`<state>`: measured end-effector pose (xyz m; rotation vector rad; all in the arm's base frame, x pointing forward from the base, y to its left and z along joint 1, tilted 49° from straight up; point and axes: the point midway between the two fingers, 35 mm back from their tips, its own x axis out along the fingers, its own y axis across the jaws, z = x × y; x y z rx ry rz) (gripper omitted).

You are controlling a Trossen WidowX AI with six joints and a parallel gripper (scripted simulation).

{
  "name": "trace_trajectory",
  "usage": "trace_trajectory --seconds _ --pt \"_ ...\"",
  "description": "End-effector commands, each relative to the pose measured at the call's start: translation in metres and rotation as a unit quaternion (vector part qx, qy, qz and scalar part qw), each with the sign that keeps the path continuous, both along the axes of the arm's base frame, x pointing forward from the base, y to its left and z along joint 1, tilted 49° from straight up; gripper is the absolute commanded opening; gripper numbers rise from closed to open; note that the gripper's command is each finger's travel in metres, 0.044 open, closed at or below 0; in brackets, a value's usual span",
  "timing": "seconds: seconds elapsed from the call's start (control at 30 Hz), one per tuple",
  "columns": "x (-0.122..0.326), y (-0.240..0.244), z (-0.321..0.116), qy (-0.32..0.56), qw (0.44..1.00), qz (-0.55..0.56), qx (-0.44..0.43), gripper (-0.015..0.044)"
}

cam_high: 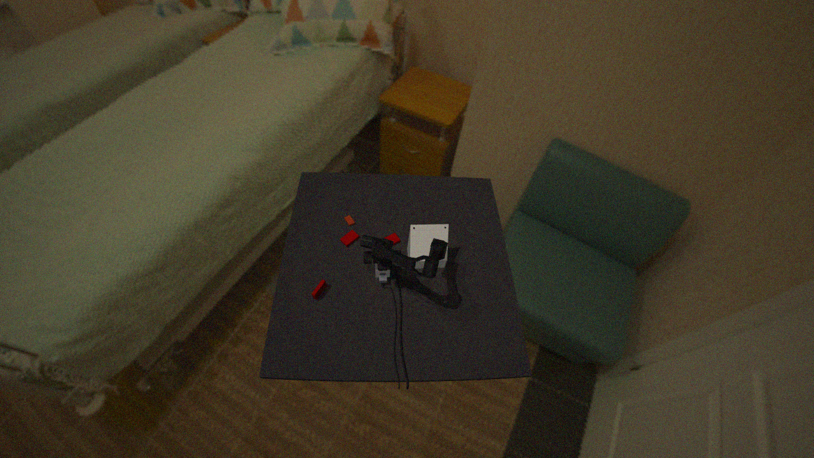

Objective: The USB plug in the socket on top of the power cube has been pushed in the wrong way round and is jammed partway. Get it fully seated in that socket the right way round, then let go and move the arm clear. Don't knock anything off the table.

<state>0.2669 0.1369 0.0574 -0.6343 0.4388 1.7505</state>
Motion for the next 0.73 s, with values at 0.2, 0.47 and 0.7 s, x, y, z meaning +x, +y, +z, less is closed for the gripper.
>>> trace_trajectory --seconds 0.2,0.47,0.7 --pt "0.0001 -0.0002 0.0001 0.0 1.0 0.0 0.0 0.0095" --pt "0.0009 -0.003 0.0028 0.0 1.0 0.0 0.0 0.0095" --pt "0.0022 -0.0081 0.0073 0.0 1.0 0.0 0.0 0.0095"
